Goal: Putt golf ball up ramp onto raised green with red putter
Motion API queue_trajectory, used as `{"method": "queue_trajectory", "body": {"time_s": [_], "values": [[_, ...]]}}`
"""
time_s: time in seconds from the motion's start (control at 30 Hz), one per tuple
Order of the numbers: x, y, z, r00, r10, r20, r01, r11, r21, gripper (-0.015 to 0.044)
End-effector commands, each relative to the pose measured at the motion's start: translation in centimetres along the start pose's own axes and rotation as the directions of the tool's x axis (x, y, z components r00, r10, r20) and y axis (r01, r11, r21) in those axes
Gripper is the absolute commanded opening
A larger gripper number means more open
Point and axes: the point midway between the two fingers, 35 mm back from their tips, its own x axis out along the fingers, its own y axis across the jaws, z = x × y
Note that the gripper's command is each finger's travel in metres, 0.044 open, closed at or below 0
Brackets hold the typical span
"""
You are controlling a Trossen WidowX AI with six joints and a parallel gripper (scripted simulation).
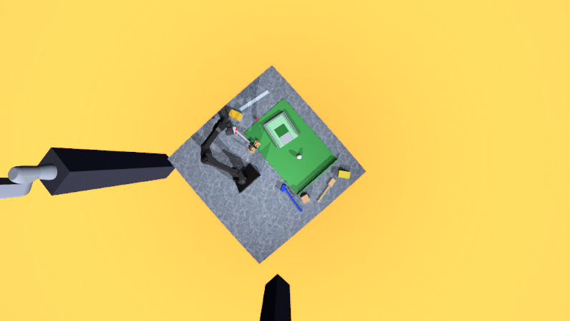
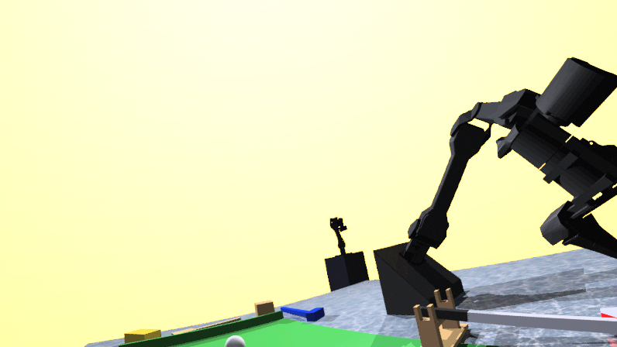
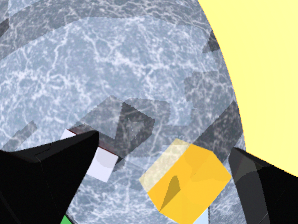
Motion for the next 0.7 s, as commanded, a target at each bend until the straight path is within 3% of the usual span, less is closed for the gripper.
{"method": "queue_trajectory", "body": {"time_s": [0.0,0.13,0.3,0.67], "values": [[-2.1,4.2,-4.6,0.991,0.068,-0.114,-0.036,0.965,0.261,0.044],[-4.8,9.2,-8.3,0.968,0.151,-0.199,-0.023,0.849,0.529,0.044],[-8.2,15.7,-10.7,0.936,0.249,-0.248,0.048,0.609,0.792,0.044],[-7.4,17.1,-11.3,0.933,0.26,-0.25,0.059,0.571,0.818,0.044]]}}
